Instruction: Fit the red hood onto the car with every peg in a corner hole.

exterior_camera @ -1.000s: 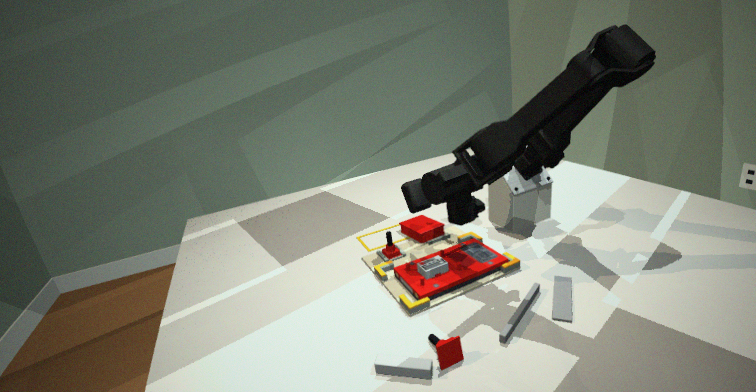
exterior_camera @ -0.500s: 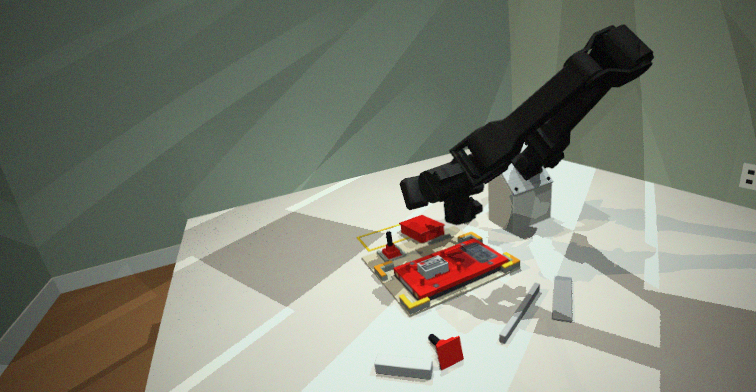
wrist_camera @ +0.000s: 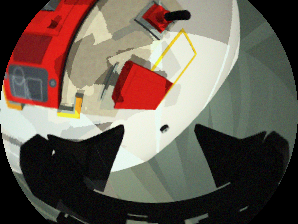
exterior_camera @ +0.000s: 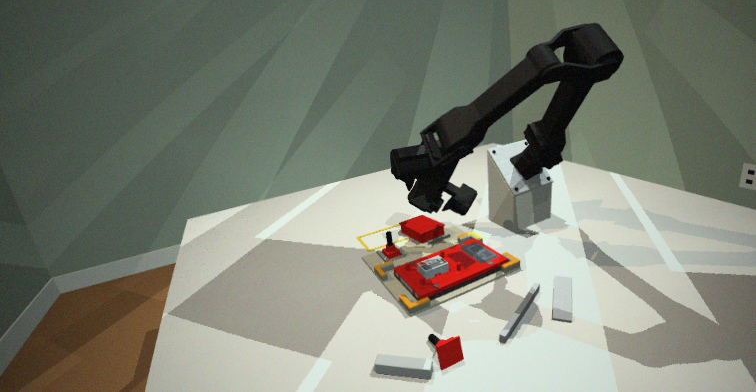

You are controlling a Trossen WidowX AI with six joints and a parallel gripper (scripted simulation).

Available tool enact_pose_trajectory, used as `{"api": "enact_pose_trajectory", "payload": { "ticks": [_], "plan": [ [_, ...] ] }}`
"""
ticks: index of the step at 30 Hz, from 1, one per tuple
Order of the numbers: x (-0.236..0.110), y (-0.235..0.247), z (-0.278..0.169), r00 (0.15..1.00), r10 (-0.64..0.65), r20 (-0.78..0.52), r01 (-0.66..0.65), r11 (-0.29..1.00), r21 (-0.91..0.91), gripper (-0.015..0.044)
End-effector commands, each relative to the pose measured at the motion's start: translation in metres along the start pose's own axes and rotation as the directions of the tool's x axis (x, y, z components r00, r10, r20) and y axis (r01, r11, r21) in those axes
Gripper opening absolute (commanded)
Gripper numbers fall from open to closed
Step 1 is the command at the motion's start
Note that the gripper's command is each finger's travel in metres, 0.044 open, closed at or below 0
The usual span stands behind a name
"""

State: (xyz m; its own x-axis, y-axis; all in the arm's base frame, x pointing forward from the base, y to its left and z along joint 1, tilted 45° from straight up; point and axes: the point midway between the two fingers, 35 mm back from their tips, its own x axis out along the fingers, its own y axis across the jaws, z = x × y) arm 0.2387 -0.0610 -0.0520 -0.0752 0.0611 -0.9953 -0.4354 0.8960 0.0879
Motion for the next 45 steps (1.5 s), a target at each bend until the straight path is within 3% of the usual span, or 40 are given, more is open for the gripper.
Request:
{"api": "enact_pose_trajectory", "payload": {
  "ticks": [1,6,12,15,45],
  "plan": [
    [0.019,-0.009,-0.003,0.9,0.383,0.206,-0.346,0.341,0.874,0.044],
    [0.021,-0.017,-0.004,0.837,0.454,0.306,-0.34,-0.006,0.94,0.044],
    [0.022,-0.026,-0.006,0.762,0.498,0.413,-0.236,-0.381,0.894,0.044],
    [0.022,-0.029,-0.006,0.743,0.505,0.439,-0.166,-0.496,0.852,0.044],
    [0.024,-0.027,-0.004,0.742,0.505,0.441,-0.162,-0.503,0.849,0.044]
  ]
}}
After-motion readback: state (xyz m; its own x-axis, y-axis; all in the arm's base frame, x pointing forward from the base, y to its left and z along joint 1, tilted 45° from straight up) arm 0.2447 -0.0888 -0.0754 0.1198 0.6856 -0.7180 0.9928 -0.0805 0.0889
